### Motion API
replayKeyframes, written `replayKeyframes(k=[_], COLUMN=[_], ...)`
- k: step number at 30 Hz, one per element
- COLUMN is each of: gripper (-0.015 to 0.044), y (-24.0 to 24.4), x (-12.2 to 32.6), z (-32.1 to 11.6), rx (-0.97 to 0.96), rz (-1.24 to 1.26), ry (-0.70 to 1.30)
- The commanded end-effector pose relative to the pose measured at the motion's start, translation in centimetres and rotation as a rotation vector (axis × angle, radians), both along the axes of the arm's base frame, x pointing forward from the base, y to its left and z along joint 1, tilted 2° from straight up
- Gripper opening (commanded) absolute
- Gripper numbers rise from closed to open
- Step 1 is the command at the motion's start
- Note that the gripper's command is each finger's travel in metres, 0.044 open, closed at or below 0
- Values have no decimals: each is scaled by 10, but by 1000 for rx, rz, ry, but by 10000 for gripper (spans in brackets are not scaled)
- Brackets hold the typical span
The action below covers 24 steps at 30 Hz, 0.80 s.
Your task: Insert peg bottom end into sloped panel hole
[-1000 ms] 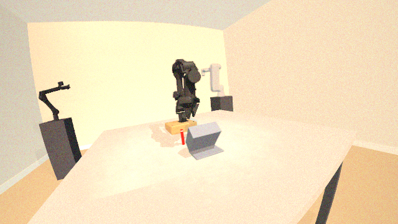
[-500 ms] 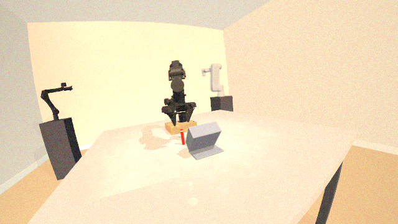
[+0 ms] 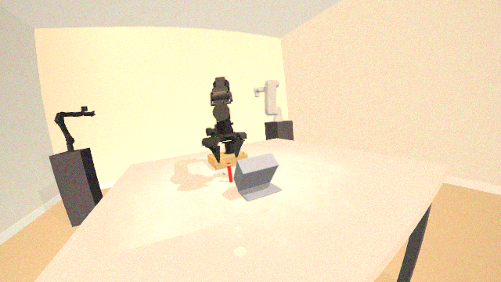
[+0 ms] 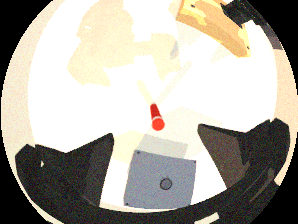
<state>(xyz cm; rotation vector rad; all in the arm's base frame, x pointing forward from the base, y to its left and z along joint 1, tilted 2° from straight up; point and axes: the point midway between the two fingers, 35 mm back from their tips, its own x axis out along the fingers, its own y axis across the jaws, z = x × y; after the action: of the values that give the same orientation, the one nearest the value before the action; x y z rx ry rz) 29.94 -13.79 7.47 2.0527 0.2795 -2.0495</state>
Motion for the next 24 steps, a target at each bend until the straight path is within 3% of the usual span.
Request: replayKeyframes(k=[1,24], gripper=[440,440], y=[1,1], x=[-2,-3], z=[-10,-48], rx=[11,11], rz=[-4,-4], ry=[15,16])
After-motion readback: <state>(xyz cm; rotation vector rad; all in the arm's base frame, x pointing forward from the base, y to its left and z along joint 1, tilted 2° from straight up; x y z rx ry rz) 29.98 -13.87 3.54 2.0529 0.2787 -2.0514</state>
